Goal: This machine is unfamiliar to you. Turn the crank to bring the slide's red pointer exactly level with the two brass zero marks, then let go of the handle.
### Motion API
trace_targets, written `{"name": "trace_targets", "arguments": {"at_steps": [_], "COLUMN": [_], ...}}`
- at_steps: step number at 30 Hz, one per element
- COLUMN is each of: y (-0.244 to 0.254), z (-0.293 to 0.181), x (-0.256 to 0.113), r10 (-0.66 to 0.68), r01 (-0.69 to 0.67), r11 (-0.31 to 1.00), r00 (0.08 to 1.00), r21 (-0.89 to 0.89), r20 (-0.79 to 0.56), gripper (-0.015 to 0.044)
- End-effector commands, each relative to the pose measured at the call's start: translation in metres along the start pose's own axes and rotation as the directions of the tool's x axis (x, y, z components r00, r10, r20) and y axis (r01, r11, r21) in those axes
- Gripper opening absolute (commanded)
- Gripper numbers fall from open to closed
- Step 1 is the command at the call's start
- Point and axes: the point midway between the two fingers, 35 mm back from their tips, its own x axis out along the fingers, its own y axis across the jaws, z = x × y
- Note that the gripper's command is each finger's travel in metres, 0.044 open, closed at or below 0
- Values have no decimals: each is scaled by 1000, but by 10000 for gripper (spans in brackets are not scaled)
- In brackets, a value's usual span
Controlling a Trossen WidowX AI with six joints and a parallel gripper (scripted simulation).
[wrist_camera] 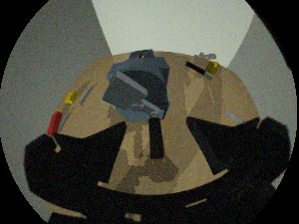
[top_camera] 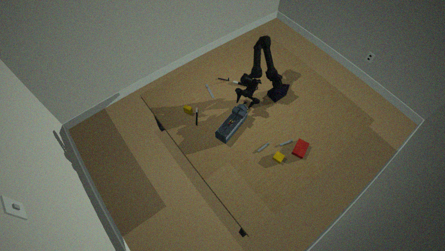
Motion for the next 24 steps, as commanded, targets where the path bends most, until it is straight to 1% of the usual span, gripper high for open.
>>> {"name": "trace_targets", "arguments": {"at_steps": [1, 10, 24], "y": [3, 3, 3], "z": [-9, -18, -18], "x": [6, 13, 13], "r10": [8, 6, 6], "r01": [-8, -6, -6], "r11": [1000, 1000, 1000], "r00": [1000, 1000, 1000], "r21": [-7, -8, -8], "r20": [-9, -8, -8], "gripper": [440, 440, 72]}}
